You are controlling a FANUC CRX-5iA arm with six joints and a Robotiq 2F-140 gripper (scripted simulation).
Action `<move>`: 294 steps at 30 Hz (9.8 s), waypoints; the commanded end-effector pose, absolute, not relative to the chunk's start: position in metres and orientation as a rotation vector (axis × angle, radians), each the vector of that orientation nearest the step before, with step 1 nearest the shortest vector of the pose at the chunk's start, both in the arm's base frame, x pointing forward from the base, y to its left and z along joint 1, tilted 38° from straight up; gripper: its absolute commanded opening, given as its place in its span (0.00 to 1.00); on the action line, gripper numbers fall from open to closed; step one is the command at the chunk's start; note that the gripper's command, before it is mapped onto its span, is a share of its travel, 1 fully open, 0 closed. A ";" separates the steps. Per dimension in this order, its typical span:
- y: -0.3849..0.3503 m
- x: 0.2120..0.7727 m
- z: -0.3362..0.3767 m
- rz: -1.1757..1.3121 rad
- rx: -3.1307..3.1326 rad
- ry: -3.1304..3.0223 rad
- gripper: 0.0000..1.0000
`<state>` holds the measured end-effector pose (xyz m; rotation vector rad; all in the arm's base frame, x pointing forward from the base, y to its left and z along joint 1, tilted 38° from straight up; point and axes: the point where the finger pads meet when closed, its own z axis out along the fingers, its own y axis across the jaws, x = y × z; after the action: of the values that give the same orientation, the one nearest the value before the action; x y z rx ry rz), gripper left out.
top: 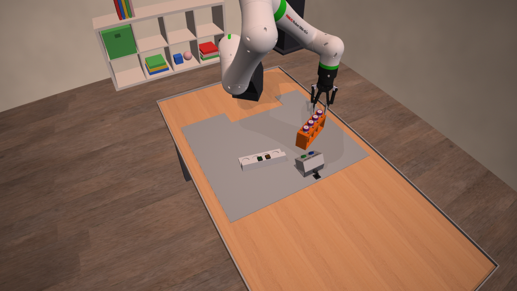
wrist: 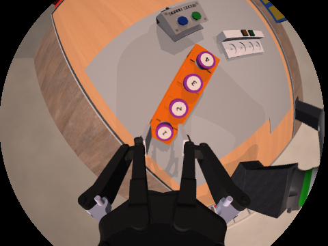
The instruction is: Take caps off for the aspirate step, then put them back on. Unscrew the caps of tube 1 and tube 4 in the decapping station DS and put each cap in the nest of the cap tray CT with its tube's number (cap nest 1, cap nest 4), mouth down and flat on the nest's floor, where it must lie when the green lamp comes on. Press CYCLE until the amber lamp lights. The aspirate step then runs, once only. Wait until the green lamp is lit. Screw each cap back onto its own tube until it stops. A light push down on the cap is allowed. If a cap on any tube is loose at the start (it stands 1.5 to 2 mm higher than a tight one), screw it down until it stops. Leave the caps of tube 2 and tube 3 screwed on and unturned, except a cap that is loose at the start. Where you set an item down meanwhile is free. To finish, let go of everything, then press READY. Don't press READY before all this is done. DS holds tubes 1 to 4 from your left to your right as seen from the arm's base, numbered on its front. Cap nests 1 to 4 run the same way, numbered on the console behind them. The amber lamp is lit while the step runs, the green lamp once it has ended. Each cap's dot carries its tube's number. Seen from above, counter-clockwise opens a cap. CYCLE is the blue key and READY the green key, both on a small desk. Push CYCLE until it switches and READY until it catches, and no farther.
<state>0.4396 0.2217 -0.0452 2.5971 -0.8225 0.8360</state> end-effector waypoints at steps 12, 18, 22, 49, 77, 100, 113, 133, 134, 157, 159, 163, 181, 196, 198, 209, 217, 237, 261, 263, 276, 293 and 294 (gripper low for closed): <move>0.222 0.440 -0.045 0.938 2.459 -1.392 0.35; 0.222 0.440 -0.045 0.985 2.321 -1.728 0.35; 0.222 0.440 -0.045 1.009 2.206 -1.948 0.35; 0.222 0.440 -0.045 1.031 2.030 -2.220 0.00; 0.222 0.439 -0.045 0.836 2.597 -0.822 0.00; 0.222 0.439 -0.045 0.918 2.499 -1.266 0.35; 0.222 0.439 -0.045 1.009 2.206 -1.948 0.35; 0.222 0.439 -0.045 1.031 2.030 -2.220 0.00; 0.222 0.439 -0.045 1.031 2.030 -2.220 0.00; 0.222 0.439 -0.045 0.914 2.507 -1.240 0.00; 0.222 0.439 -0.044 0.895 2.540 -1.118 0.00; 0.222 0.439 -0.044 0.875 2.561 -1.024 0.00; 0.223 0.439 -0.044 0.836 2.597 -0.822 0.35; 0.222 0.439 -0.044 0.953 2.421 -1.496 0.35; 0.222 0.439 -0.044 0.970 2.372 -1.617 0.35; 0.222 0.439 -0.044 1.031 2.030 -2.220 0.35; 0.222 0.439 -0.044 1.031 2.030 -2.220 0.35; 0.223 0.439 -0.044 1.004 2.232 -1.900 0.00; 0.223 0.439 -0.044 0.836 2.597 -0.822 0.00; 0.223 0.439 -0.044 0.836 2.597 -0.822 0.00; 0.223 0.439 -0.044 0.836 2.597 -0.822 0.35; 0.223 0.439 -0.044 0.997 2.266 -1.838 0.35; 0.223 0.439 -0.044 1.009 2.206 -1.948 0.35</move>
<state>0.4389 0.2225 -0.0439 2.3552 -1.6508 0.9328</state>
